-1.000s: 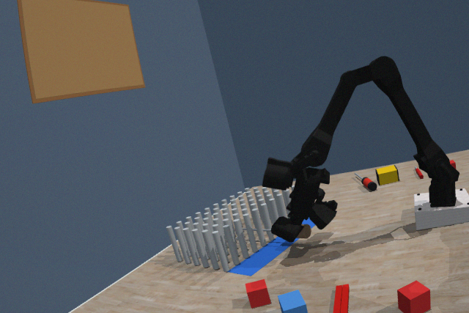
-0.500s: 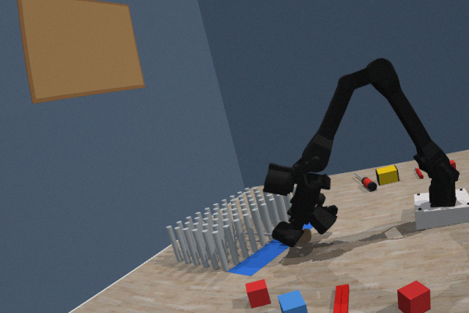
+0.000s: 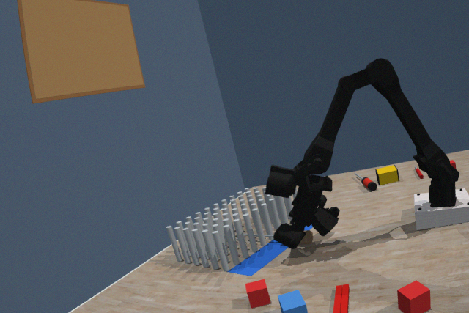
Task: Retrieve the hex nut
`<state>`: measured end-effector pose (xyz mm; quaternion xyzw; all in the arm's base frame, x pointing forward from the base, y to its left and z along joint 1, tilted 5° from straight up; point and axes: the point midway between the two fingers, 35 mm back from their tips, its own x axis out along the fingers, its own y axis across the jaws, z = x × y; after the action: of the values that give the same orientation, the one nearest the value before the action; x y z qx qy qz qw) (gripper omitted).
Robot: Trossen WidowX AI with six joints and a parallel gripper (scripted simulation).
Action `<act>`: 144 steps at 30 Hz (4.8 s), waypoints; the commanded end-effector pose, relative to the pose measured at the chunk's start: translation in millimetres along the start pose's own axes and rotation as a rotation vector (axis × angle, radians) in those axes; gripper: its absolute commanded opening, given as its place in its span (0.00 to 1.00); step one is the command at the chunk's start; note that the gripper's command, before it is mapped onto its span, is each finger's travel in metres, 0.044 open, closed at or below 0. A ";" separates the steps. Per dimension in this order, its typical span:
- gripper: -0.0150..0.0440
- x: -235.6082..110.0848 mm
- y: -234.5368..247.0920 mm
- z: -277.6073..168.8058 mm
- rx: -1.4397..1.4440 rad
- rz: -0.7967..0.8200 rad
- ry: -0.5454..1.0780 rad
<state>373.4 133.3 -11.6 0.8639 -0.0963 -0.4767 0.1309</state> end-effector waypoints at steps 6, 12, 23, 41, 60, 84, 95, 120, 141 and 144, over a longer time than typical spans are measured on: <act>0.25 -4.1 0.0 5.4 0.004 0.001 0.002; 0.25 -6.3 0.0 9.0 0.004 0.002 0.002; 0.25 -10.5 -0.2 15.8 0.004 0.002 0.001; 0.25 -17.8 -0.5 27.2 0.004 0.001 -0.001; 0.25 -25.7 -0.8 39.6 0.003 0.001 -0.002; 0.25 -36.6 -1.1 56.4 0.003 0.000 -0.004; 0.25 -41.9 -1.2 64.5 0.002 0.000 -0.005; 0.25 -54.7 -1.5 83.9 0.002 -0.001 -0.007; 0.25 -64.6 -1.7 98.7 0.002 -0.001 -0.009; 0.25 -65.9 -1.8 100.7 0.002 -0.001 -0.009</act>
<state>257.0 140.7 -11.5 0.8615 -0.0957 -0.4817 0.1290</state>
